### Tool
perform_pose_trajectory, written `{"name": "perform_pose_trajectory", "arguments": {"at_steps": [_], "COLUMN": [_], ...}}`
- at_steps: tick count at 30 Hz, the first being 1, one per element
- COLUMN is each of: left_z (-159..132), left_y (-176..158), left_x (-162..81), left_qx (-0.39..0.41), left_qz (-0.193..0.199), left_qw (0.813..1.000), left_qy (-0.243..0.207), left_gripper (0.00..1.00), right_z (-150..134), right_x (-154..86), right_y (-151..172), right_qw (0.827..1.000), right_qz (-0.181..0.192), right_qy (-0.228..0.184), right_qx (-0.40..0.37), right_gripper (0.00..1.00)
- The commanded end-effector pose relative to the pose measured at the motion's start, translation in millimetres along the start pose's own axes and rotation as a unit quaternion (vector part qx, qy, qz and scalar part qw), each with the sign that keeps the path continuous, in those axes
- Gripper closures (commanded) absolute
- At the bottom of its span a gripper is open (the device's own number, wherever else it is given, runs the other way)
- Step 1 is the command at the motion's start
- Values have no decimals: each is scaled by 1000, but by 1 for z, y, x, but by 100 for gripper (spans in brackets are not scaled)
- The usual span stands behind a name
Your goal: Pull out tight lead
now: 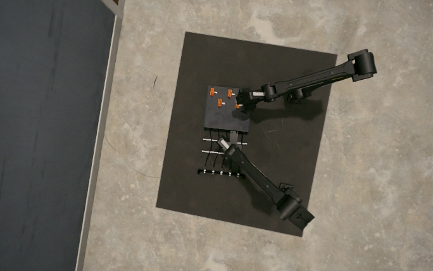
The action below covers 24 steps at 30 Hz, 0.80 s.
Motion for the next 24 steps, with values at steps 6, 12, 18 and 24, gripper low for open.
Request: {"name": "perform_pose_trajectory", "arguments": {"at_steps": [6, 12, 18, 24], "left_z": [5, 7, 7, 6], "left_y": [7, 7, 7, 6], "left_x": [-6, -9, -9, -6], "left_qx": [4, 11, 9, 9], "left_qz": [10, 16, 16, 14], "left_qw": [1000, 1000, 1000, 1000], "left_qy": [-5, -10, -10, -8], "left_gripper": [68, 85, 91, 99], "right_z": [21, 21, 21, 21], "right_x": [-8, -8, -8, -8], "right_y": [0, 0, 0, 0], "right_qw": [1000, 1000, 1000, 1000], "right_qz": [0, 0, 0, 0], "right_qy": [-18, -18, -18, -18], "right_qx": [0, 0, 0, 0], "right_gripper": [0, 0, 0, 0]}}
Point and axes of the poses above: on each arm, the point where the finger pads meet when closed, its own x axis out along the fingers, its own y axis across the jaws, z = x × y, the point moved 3 cm from there along -x, back along the fingers, and after that the axes turned 2 degrees about x, right-handed, at the moved point
